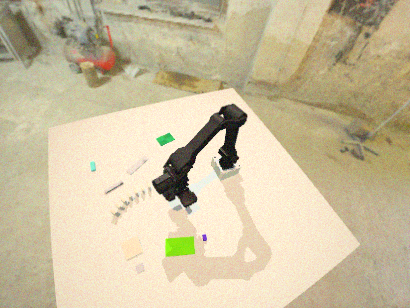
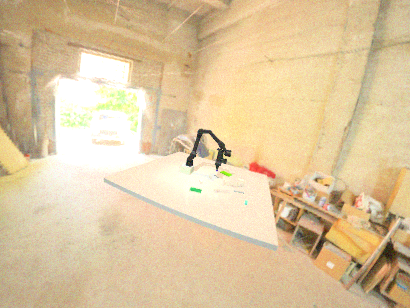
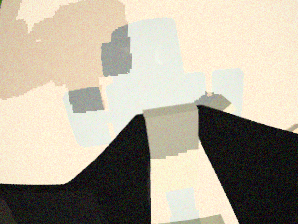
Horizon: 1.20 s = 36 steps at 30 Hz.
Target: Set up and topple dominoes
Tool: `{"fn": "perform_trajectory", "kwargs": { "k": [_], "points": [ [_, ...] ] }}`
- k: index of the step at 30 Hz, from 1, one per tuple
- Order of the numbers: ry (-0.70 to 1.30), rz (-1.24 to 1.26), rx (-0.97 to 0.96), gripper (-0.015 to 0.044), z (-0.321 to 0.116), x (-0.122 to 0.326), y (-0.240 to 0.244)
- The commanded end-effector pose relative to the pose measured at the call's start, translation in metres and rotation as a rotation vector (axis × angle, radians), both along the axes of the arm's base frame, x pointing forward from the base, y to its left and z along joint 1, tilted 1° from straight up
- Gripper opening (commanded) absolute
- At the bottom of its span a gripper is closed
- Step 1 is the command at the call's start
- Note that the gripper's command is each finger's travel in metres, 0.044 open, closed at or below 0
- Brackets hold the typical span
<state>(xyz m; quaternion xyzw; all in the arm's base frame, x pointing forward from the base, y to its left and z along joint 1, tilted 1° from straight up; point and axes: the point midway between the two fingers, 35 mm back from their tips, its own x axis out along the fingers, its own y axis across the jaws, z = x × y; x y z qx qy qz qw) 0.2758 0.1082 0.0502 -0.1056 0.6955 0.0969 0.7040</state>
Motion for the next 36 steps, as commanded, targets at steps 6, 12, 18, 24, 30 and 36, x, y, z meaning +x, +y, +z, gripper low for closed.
{"fn": "perform_trajectory", "kwargs": {
  "k": [6,12,18,24,30,36],
  "points": [
    [0.002,0.066,0.004,0.0107,0.034,0.003,0.004],
    [0.002,0.656,-0.002,0.0107,0.038,0.05,0.043],
    [0.002,1.006,-0.006,0.0107,0.035,0.074,0.068],
    [0.002,1.006,-0.006,0.0107,0.035,0.074,0.068],
    [-0.042,0.973,0.03,0.0107,0.026,0.081,0.072],
    [-0.144,0.898,0.117,0.0107,0.008,0.1,0.081]
  ]
}}
